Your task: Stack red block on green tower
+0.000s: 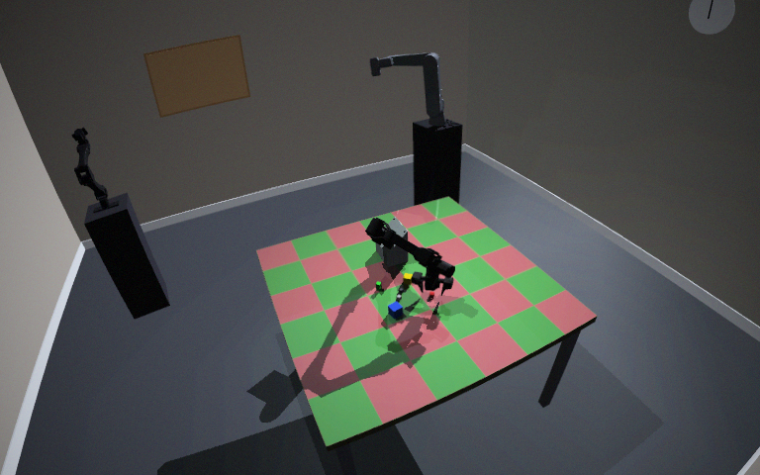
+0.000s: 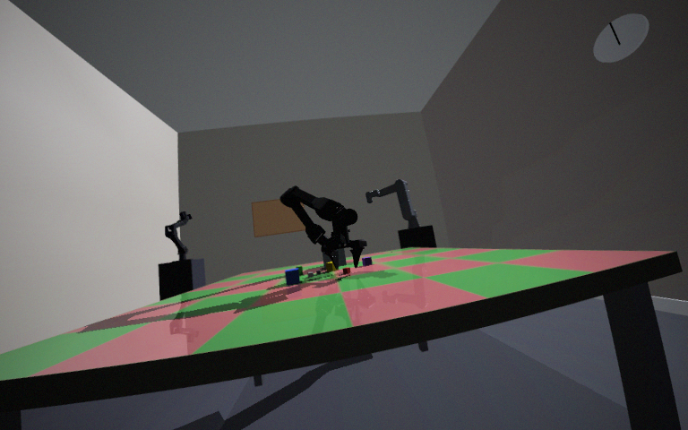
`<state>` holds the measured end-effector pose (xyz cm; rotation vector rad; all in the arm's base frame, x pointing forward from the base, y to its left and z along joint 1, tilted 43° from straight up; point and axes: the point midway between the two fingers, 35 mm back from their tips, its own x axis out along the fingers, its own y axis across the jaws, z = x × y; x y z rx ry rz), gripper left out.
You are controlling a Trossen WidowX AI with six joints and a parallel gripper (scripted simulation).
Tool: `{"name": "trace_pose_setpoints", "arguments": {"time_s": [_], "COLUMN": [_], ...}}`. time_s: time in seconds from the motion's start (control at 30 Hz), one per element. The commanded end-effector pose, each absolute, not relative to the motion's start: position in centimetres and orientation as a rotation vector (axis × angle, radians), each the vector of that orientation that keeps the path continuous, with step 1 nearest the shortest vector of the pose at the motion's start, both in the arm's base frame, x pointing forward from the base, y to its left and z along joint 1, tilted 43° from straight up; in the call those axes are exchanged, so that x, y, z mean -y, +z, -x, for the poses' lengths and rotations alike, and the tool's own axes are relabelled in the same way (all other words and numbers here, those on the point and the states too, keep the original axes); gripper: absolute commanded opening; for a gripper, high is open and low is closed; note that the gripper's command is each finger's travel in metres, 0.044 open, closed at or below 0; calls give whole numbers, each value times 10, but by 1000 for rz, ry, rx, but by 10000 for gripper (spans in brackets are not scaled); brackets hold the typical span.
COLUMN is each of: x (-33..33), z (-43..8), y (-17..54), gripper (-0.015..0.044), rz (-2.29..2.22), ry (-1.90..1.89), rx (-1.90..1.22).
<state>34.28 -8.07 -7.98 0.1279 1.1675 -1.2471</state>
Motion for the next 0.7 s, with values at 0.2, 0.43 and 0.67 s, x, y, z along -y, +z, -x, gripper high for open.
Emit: {"name": "trace_pose_setpoints", "arguments": {"time_s": [0.2,0.43,0.67], "x": [87,87,87], "z": [-339,-339,-339], "y": [-88,-88,-88], "gripper": [440,440,388], "rz": [-116,-116,-116], "ry": [-1248,-1248,-1248], "rx": [-1176,-1176,-1176]}}
